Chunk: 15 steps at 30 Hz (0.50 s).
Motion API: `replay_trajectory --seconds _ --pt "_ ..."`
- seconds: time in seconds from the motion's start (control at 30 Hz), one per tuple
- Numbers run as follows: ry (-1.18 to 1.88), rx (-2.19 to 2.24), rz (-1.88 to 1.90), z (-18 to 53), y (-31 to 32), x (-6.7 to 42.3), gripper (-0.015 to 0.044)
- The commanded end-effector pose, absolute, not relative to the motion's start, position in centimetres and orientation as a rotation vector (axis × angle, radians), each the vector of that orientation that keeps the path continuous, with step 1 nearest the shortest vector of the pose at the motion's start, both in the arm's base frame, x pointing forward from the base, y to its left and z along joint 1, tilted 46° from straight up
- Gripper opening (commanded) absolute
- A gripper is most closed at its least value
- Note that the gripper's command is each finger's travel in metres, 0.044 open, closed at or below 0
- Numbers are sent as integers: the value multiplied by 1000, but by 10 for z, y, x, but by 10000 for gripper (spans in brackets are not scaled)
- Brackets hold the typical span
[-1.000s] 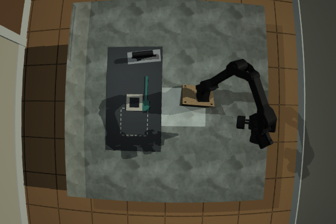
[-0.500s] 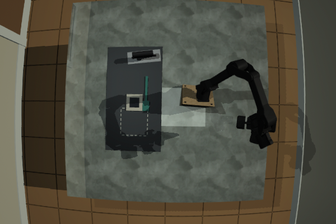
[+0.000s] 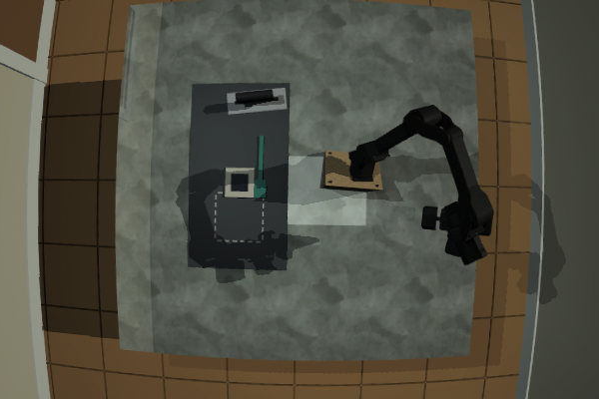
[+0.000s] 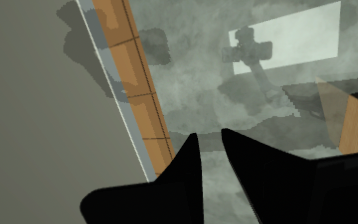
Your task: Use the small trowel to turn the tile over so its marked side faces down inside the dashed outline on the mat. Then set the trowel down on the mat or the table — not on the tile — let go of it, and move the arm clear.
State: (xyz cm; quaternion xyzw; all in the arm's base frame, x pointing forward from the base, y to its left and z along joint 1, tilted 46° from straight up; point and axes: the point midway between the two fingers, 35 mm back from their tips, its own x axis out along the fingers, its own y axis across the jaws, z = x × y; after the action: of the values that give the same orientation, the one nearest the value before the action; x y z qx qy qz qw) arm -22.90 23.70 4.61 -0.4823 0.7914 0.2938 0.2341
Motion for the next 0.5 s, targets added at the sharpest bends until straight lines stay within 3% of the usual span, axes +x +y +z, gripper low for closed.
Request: replay_trajectory --seconds 0.0,0.03,0.47 --pt "2173 -1324 806 46 237 -229 21" --pt "2173 -1324 806 46 237 -229 0" --pt "2173 -1324 806 46 237 -229 0"
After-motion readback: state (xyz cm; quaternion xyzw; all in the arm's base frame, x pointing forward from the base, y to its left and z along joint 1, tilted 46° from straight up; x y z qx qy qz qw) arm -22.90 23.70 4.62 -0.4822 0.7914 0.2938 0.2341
